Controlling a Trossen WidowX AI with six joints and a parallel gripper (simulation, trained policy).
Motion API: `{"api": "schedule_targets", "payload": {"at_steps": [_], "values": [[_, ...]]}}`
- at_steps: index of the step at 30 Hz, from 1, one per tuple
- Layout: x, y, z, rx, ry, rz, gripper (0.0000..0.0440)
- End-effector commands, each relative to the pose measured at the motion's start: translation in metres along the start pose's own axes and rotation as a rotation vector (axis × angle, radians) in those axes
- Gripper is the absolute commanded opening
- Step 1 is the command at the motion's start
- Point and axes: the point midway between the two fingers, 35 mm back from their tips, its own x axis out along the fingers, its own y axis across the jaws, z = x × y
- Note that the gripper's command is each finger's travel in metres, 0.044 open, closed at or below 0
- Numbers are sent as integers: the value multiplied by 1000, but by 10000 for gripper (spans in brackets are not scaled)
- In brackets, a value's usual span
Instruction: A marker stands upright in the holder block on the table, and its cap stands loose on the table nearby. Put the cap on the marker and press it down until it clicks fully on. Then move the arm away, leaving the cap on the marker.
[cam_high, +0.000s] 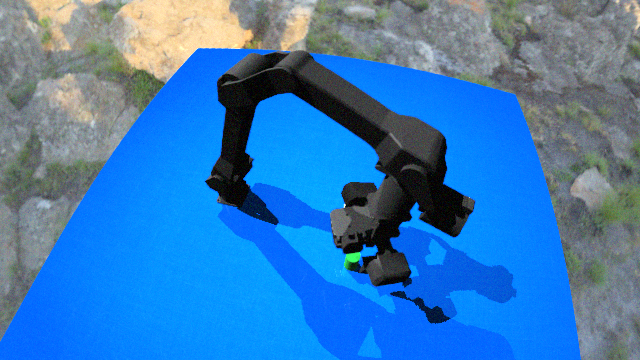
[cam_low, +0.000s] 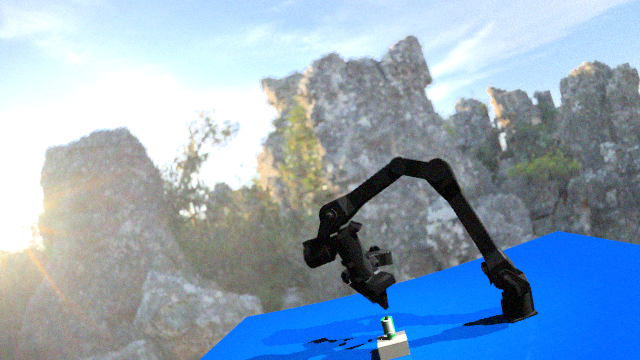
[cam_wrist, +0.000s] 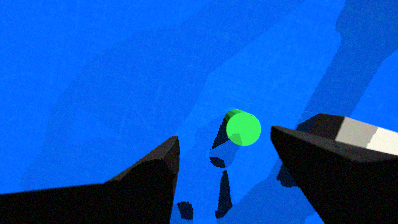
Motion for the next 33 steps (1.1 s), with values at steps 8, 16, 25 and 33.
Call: {"api": "schedule_targets", "payload": {"at_steps": [8, 16, 25, 33], "values": [[18, -12, -4, -19, 45, -133, 285], [31, -19, -7, -40, 85, -209, 271], [52, -25, -9, -79, 105, -256, 250], [60, -26, -9, -111, 116, -244, 193]]}}
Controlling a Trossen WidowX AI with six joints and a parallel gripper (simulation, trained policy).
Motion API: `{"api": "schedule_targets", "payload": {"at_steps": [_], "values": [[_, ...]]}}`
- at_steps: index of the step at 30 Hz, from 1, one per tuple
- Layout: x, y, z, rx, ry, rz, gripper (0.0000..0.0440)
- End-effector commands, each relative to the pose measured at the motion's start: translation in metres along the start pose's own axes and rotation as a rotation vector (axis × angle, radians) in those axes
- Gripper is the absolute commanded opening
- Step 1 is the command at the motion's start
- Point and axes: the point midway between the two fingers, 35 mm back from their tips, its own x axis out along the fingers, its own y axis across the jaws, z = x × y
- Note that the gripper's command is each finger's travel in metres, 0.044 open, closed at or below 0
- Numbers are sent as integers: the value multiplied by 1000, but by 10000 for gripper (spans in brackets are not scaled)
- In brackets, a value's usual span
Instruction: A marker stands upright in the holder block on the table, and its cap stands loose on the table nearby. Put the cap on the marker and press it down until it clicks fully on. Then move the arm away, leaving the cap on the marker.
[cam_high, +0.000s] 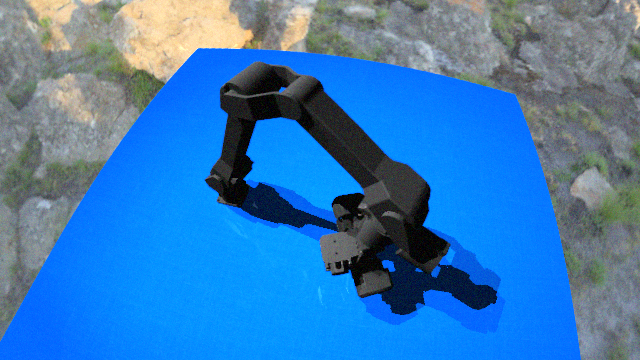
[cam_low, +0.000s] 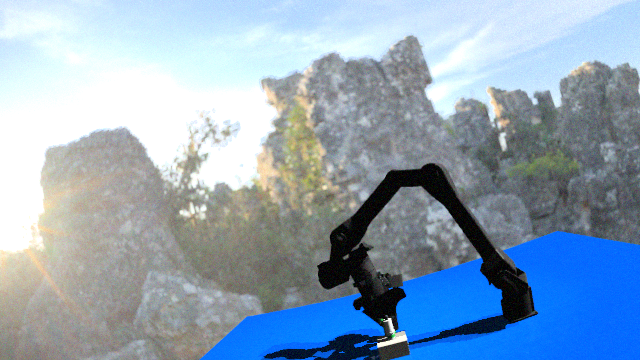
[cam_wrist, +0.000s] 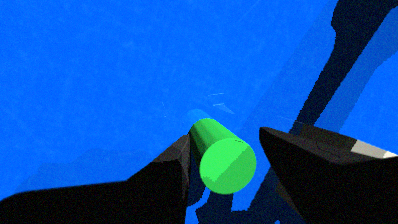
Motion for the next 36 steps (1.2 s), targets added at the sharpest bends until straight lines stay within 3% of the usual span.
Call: {"api": "schedule_targets", "payload": {"at_steps": [1, 5, 6, 20, 36], "values": [[2, 0, 1, -19, 5, 8, 167], [-6, 0, 1, -36, 14, 31, 65], [-9, 0, 0, -37, 20, 39, 60], [-60, -11, -15, -98, 88, 142, 69], [-94, -69, -35, -146, 104, 134, 48]]}}
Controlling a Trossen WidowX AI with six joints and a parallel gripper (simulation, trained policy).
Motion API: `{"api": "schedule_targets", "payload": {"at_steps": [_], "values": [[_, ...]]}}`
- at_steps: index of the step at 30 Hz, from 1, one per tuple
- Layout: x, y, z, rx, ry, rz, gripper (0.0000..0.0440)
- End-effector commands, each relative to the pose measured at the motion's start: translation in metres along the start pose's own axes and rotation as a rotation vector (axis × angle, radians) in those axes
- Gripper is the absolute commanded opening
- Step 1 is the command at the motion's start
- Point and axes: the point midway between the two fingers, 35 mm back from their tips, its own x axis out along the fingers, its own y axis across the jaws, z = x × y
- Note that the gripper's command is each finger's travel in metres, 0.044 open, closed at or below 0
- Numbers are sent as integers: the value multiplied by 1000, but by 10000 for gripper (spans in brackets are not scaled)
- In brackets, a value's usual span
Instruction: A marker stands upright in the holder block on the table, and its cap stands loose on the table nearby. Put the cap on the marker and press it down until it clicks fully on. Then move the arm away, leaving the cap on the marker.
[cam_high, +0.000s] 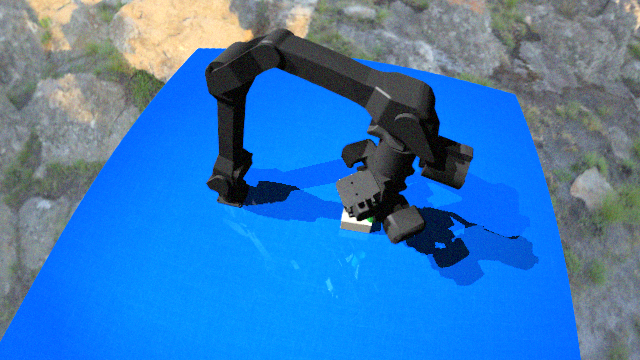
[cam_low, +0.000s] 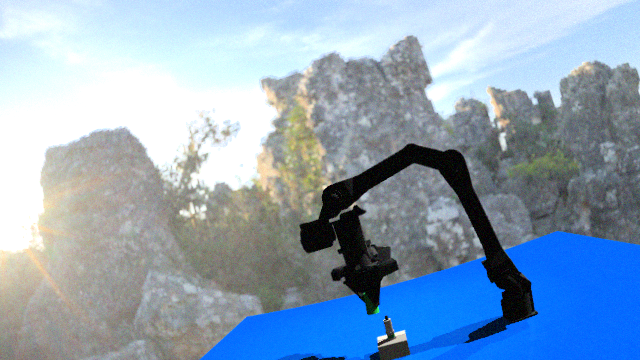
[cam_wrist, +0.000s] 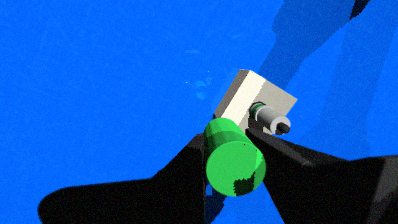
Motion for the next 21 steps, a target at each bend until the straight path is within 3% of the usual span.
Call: {"api": "schedule_targets", "payload": {"at_steps": [1, 10, 21], "values": [[-10, -15, -7, -11, 6, -4, 46], [-20, -45, -12, -39, -10, -20, 28], [-14, -53, -8, -38, -38, -40, 5]]}}
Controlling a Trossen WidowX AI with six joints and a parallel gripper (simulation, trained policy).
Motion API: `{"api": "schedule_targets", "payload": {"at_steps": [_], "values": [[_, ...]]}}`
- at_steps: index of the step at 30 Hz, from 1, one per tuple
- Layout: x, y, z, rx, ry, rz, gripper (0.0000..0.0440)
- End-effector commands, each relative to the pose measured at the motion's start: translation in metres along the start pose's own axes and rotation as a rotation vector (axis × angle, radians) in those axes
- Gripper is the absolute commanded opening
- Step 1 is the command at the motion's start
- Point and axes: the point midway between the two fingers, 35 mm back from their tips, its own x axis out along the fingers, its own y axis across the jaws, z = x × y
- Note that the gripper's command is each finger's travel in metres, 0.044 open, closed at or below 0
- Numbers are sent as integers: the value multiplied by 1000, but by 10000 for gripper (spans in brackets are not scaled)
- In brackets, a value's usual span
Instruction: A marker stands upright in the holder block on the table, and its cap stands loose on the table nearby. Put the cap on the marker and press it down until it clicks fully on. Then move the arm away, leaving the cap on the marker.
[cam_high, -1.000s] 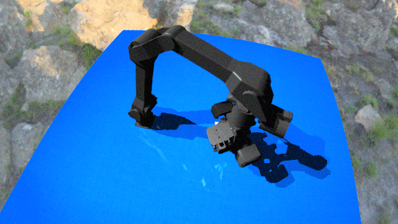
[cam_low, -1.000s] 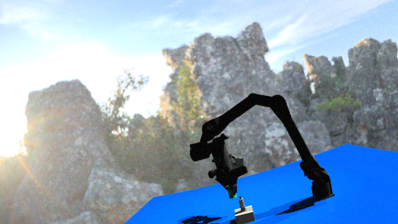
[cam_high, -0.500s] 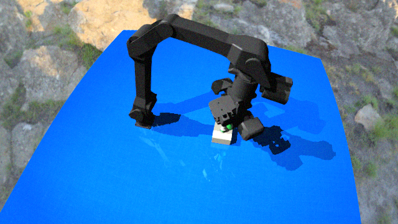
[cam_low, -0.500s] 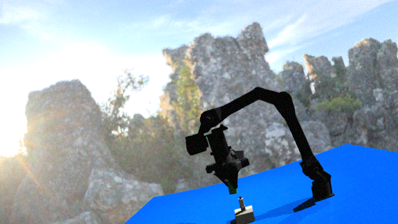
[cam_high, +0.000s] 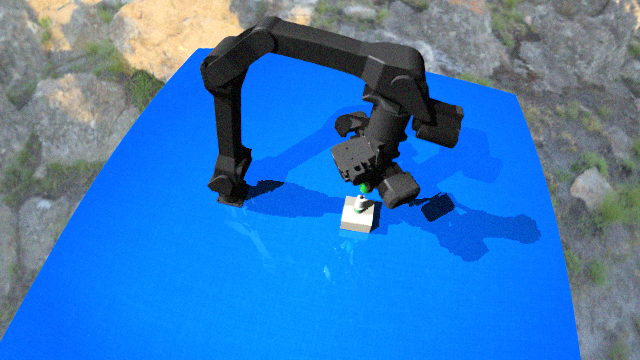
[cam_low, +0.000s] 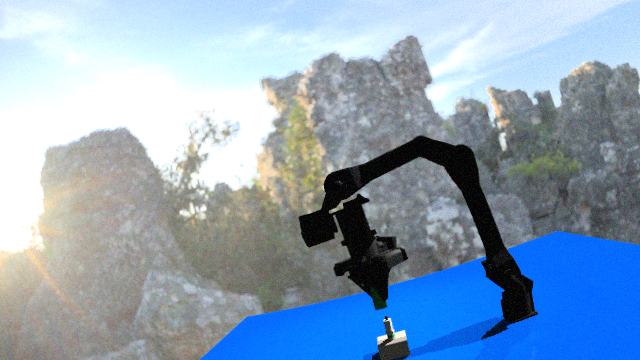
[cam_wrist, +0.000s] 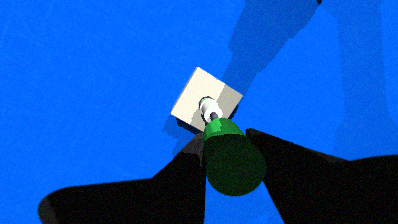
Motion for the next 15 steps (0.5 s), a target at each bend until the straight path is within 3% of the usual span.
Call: {"api": "schedule_targets", "payload": {"at_steps": [1, 15], "values": [[7, -3, 2, 6, -16, -16, 4], [35, -1, 5, 5, -44, -43, 0]]}}
